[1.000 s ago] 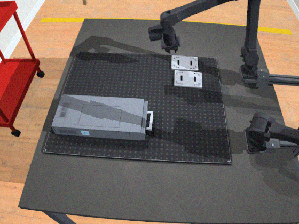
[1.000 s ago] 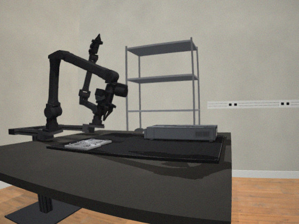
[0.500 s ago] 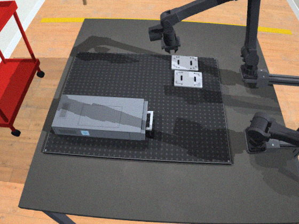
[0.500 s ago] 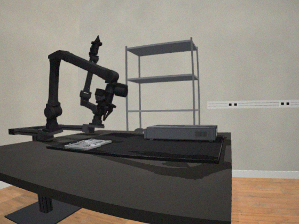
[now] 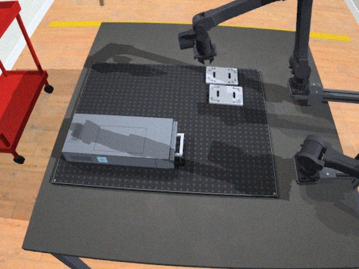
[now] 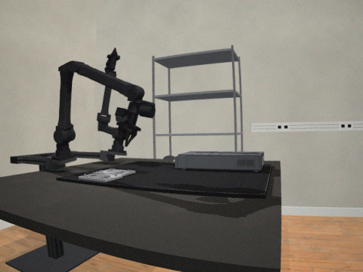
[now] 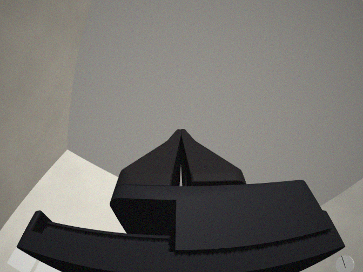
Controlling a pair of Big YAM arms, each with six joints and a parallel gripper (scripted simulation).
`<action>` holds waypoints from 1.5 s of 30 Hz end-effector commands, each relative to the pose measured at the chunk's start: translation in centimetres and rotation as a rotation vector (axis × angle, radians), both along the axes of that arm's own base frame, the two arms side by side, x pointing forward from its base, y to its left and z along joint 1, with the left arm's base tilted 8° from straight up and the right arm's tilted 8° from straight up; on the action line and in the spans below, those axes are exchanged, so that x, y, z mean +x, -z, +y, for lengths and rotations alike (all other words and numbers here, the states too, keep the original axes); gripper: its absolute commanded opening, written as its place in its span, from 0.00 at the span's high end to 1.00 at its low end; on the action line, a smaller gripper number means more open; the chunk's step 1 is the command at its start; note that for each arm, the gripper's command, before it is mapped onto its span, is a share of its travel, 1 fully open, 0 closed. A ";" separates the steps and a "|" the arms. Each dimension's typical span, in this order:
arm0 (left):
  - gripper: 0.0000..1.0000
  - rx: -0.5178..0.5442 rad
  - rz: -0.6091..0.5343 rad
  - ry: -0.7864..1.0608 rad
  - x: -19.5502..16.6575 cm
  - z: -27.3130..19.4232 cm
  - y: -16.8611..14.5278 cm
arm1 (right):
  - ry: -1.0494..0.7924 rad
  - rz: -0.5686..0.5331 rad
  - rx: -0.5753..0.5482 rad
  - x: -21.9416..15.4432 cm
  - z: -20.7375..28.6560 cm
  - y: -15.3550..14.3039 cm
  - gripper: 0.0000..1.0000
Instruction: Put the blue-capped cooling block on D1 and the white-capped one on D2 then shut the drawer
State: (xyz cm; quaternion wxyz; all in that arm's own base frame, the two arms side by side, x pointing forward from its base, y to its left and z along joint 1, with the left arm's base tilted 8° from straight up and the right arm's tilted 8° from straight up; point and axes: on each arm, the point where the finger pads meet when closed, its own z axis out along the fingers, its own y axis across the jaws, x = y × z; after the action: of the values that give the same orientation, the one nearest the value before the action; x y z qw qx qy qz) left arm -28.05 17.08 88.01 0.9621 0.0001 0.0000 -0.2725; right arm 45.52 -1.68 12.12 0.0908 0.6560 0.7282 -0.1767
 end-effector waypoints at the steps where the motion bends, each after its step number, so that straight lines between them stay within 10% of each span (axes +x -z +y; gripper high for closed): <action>1: 1.00 0.022 0.033 -0.012 -0.2 0.0 -0.1 | -0.001 -0.043 0.003 1.2 0.2 -1.6 0.72; 45: 1.00 0.022 0.034 -0.012 0.8 -0.8 -0.6 | -1.066 0.150 0.156 -13.6 4.7 -8.4 0.72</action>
State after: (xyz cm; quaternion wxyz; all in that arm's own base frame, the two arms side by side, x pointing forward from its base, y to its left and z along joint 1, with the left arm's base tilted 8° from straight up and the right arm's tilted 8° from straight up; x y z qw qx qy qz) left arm -29.02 17.67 87.82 0.9627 0.0009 0.0028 -0.2706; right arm 33.41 2.10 18.31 0.0607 0.2823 0.9503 -0.1165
